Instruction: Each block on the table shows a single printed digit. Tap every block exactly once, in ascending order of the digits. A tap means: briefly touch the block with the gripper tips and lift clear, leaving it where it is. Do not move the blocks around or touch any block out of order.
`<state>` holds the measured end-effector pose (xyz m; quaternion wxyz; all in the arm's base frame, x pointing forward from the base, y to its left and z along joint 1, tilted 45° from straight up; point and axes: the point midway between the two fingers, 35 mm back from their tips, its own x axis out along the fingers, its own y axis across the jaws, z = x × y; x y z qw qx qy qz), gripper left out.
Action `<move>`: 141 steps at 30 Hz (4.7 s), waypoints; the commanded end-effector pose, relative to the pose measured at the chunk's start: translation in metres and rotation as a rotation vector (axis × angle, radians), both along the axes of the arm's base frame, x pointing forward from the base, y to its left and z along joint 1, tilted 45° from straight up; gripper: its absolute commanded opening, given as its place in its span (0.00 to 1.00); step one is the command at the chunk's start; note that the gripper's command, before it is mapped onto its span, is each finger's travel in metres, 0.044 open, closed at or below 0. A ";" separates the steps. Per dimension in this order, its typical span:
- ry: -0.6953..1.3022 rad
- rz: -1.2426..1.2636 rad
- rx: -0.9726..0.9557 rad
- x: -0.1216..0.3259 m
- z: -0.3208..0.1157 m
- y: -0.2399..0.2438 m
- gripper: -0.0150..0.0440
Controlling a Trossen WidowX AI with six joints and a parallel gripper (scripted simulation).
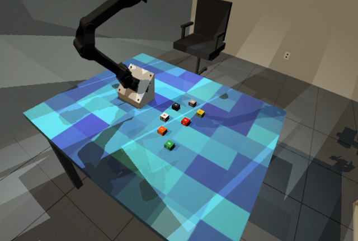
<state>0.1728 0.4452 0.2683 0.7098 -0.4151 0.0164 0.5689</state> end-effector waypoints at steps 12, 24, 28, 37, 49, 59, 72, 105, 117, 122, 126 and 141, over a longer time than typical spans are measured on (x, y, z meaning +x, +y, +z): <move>0.393 -1.205 -0.423 0.155 -0.128 -0.257 0.93; 0.452 -2.054 -0.724 0.120 -0.143 -0.467 0.93; 0.452 -2.054 -0.724 0.120 -0.143 -0.467 0.93; 0.452 -2.054 -0.724 0.120 -0.143 -0.467 0.93; 0.459 -2.050 -0.723 0.074 -0.188 -0.422 0.93; 0.456 -2.052 -0.725 0.065 -0.194 -0.417 0.93; 0.458 -2.050 -0.724 0.066 -0.200 -0.410 0.93; 0.462 -2.050 -0.719 0.070 -0.289 -0.315 0.93; 0.464 -2.050 -0.714 0.107 -0.331 -0.274 0.93; 0.464 -2.050 -0.714 0.107 -0.331 -0.274 0.93; 0.464 -2.050 -0.714 0.107 -0.331 -0.274 0.93; 0.458 -2.052 -0.713 0.186 -0.289 -0.314 0.93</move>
